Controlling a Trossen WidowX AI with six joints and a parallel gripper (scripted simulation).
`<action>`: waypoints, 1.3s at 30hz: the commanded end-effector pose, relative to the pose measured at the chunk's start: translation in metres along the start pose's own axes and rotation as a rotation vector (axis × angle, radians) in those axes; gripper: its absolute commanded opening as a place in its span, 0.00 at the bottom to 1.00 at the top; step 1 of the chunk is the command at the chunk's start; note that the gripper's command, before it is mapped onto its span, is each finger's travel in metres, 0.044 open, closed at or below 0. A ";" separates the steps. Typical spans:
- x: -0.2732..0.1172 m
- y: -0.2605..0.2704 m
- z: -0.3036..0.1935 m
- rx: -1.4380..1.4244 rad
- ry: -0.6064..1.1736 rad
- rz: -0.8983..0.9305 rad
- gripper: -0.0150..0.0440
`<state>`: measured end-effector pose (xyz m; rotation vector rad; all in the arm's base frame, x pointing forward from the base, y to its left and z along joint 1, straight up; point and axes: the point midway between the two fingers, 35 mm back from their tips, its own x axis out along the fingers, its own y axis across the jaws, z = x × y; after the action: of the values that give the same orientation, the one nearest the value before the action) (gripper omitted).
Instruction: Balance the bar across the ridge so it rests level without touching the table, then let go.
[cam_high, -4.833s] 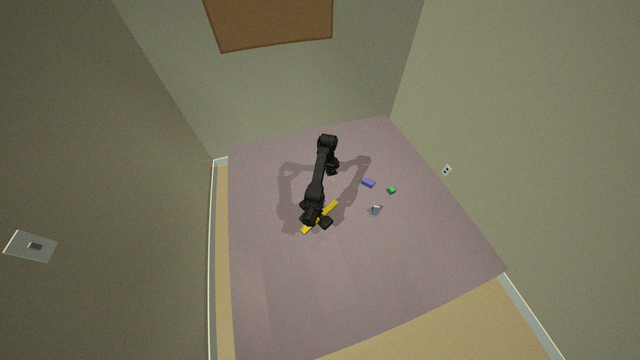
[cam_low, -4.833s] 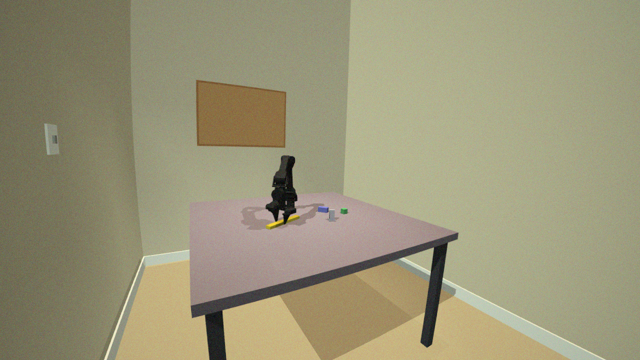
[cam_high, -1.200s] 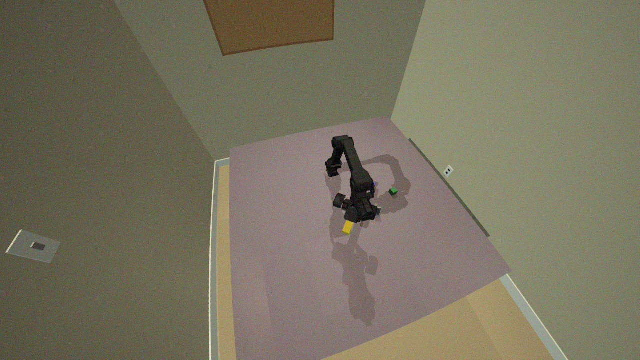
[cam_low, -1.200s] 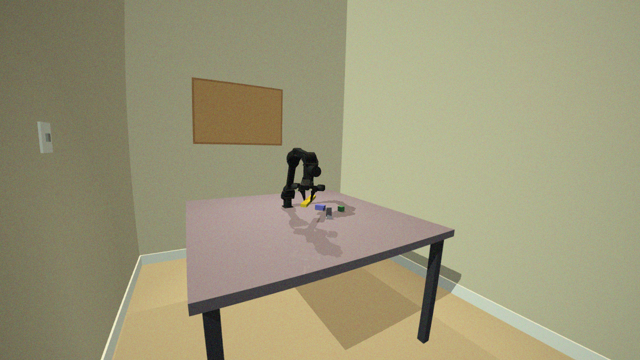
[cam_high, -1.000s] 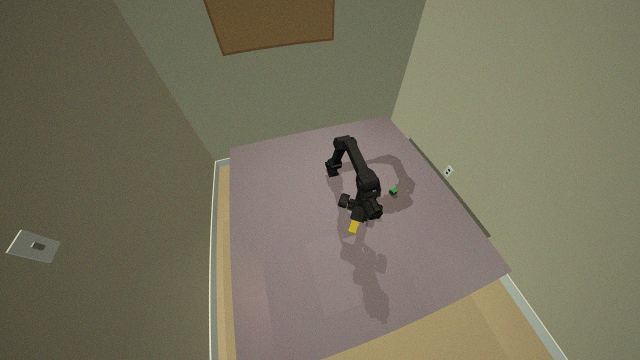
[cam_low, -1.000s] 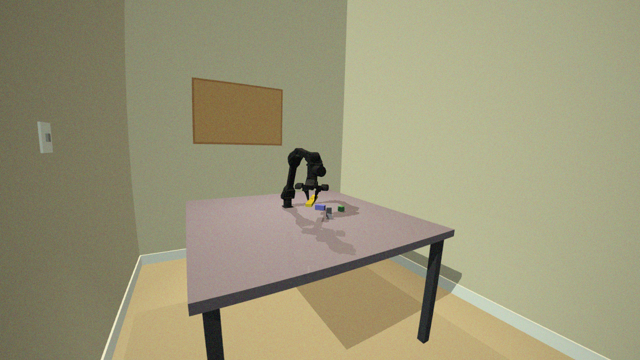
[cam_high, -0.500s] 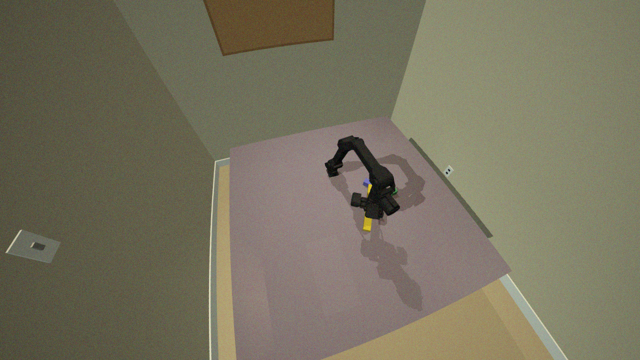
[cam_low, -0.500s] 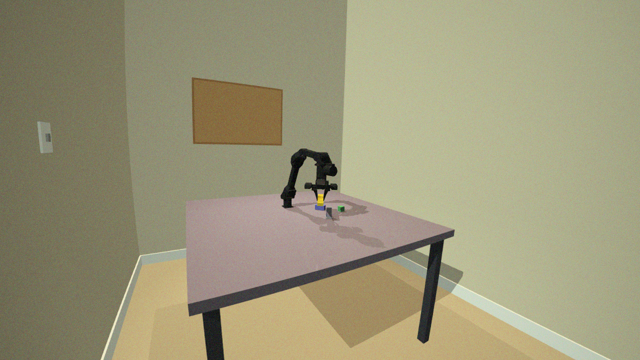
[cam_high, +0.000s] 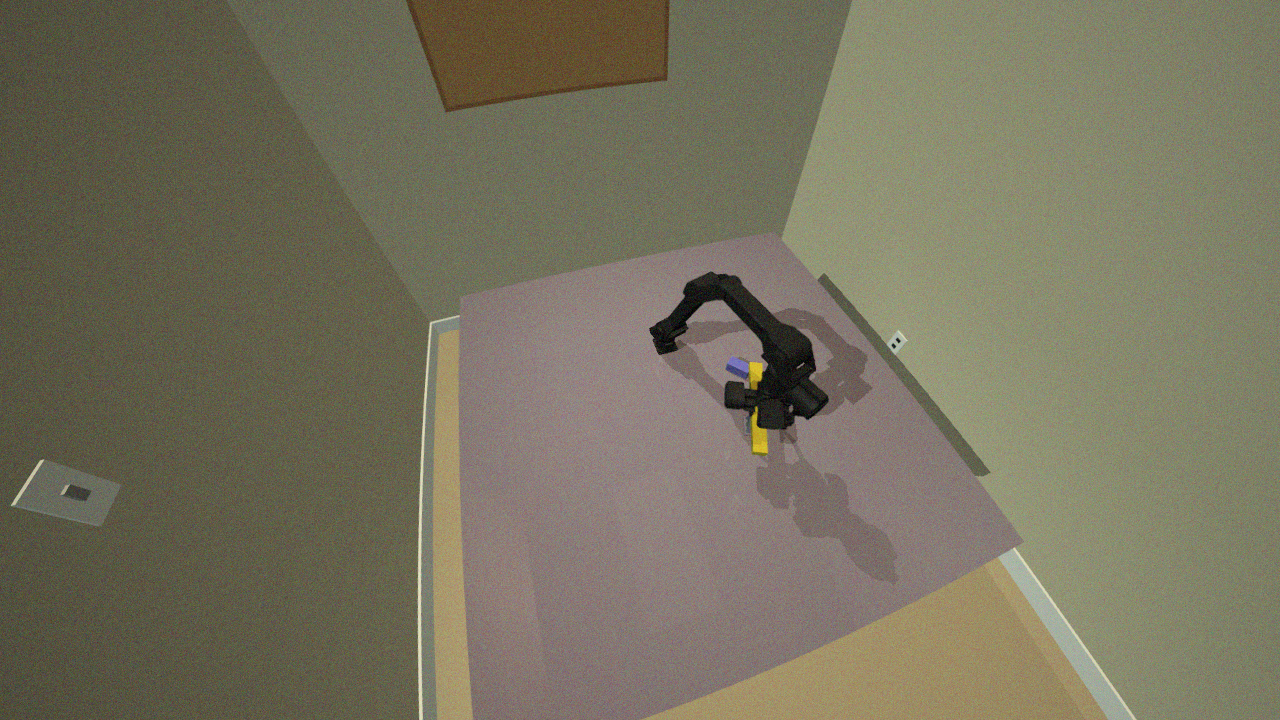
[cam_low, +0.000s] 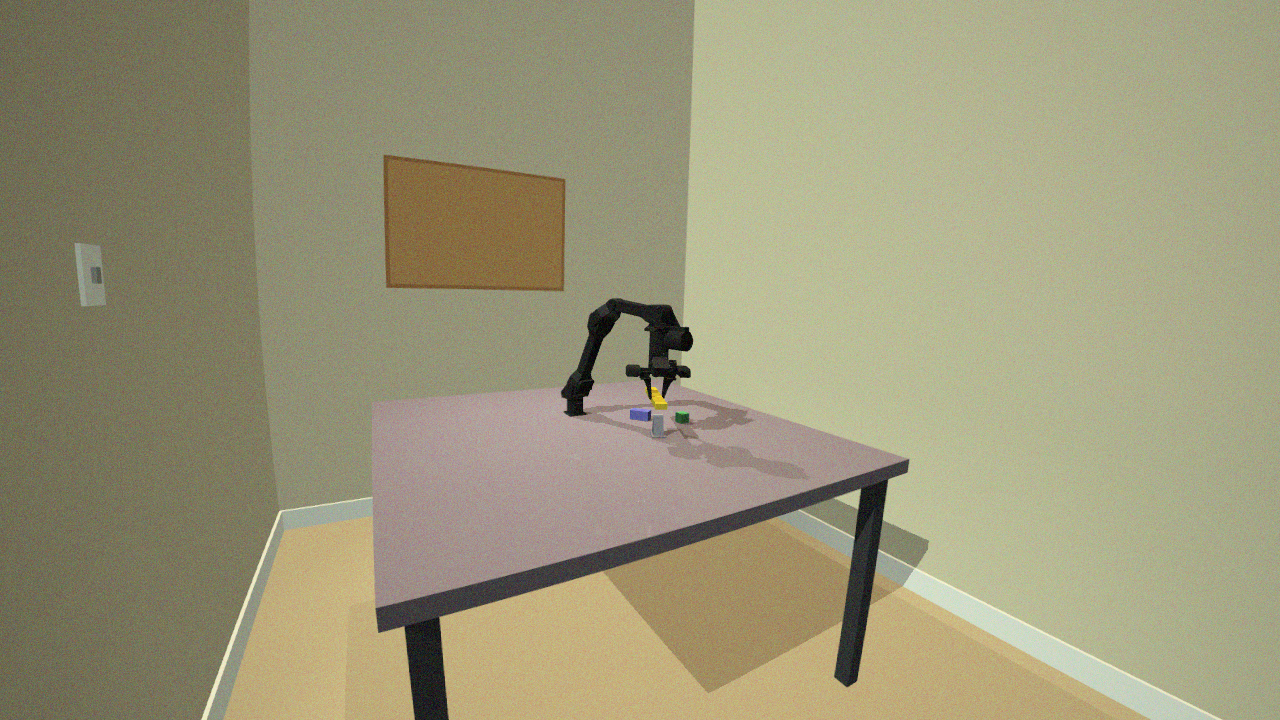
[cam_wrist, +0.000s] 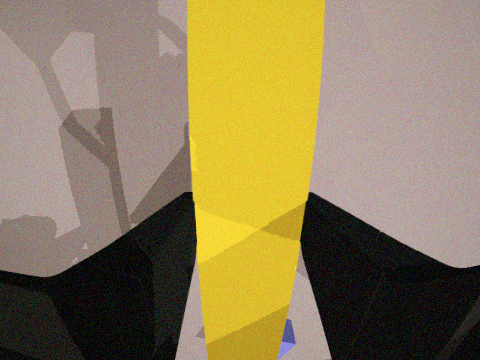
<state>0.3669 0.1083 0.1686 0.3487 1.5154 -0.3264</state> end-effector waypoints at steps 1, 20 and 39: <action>-0.003 0.011 -0.004 -0.015 -0.005 0.007 0.25; 0.024 0.014 -0.004 -0.016 -0.005 0.008 0.25; 0.040 0.013 -0.005 -0.016 -0.005 0.008 0.25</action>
<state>0.3697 0.1219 0.1294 0.3375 1.5090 -0.3081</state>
